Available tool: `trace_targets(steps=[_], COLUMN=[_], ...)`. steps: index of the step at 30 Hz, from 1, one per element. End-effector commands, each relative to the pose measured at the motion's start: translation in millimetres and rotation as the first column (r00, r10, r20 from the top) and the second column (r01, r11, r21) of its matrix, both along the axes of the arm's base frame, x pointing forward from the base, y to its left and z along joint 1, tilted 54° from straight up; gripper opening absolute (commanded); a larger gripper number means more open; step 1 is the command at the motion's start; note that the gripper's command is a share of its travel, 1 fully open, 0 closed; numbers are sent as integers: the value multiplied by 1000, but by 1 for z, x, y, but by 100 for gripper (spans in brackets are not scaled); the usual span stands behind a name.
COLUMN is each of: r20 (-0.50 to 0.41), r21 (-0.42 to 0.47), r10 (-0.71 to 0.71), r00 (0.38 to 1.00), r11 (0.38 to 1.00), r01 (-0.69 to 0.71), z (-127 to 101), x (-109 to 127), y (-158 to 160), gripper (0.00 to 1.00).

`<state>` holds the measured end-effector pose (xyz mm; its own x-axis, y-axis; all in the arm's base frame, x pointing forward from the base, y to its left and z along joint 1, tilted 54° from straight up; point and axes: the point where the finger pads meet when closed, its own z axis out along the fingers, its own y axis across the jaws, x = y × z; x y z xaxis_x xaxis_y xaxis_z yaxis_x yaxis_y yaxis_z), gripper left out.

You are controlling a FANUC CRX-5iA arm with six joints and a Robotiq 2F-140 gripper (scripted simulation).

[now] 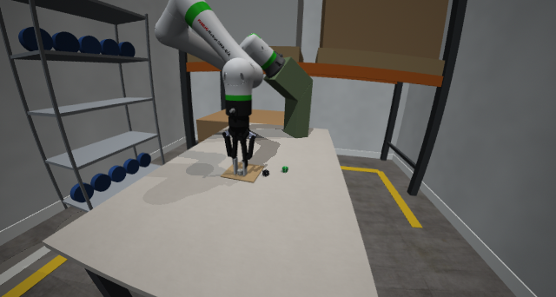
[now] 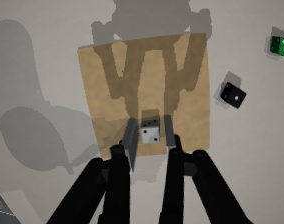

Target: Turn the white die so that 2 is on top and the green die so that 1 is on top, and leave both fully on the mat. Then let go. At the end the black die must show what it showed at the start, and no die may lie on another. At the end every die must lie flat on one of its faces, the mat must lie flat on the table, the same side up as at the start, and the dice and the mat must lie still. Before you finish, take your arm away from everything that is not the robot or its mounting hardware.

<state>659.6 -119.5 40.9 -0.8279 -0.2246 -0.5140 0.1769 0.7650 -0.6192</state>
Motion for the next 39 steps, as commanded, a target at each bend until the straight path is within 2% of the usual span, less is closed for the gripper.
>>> trace_targets(steps=[1,9,20,33,34,39], r20=[0,0,0,0,0,0], r21=[0,0,0,0,0,0], r10=[0,0,0,0,0,0], r00=[1000,1000,1000,1000,1000,1000], r11=[1000,1000,1000,1000,1000,1000], r01=[0,0,0,0,0,0], z=[0,7,40,53,53,53], x=[0,-6,-36,-48,-48,-48], y=[0,7,41,55,55,55], gripper=[21,21,21,21,100,100])
